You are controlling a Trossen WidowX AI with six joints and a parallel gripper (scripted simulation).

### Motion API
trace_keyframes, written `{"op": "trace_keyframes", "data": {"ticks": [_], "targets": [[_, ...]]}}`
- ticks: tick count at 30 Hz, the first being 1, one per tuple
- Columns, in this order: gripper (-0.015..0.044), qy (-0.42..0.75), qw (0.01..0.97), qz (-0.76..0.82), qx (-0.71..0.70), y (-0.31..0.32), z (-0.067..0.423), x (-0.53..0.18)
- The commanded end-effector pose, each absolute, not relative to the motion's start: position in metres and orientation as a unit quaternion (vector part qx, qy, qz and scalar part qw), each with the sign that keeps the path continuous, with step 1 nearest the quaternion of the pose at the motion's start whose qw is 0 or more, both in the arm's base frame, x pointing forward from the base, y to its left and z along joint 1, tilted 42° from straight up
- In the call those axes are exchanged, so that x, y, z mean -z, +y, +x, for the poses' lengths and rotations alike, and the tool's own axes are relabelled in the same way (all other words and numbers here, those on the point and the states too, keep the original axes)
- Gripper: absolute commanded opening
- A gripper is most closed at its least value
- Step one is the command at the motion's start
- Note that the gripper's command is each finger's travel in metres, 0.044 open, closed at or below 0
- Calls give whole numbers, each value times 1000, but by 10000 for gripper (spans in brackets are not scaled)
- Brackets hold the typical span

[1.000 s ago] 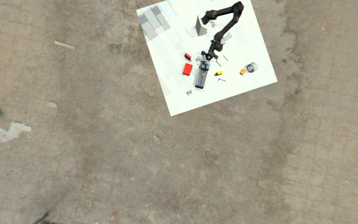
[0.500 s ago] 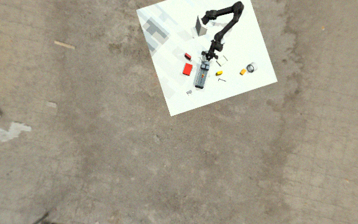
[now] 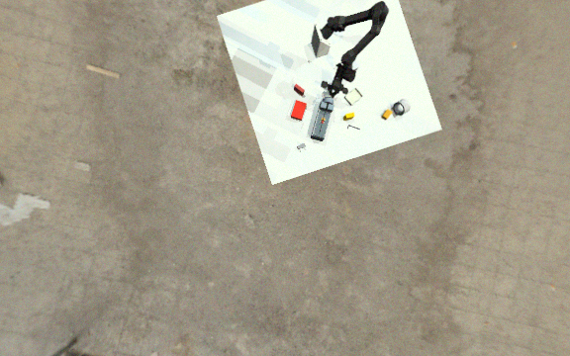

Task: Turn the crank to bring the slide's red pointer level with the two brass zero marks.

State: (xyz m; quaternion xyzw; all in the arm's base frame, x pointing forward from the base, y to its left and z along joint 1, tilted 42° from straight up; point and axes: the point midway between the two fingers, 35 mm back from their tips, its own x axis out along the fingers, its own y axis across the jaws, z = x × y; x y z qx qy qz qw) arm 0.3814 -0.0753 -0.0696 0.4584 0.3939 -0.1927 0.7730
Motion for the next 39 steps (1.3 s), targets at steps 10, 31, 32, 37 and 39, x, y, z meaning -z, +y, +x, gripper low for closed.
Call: {"op": "trace_keyframes", "data": {"ticks": [10,31,32,37,39], "targets": [[0,394,773,458,193,-75,382,69],[440,394,773,458,193,-77,382,67],[440,394,773,458,193,-80,381,64],[440,394,773,458,193,-97,378,45],[440,394,773,458,193,-104,376,37]]}}
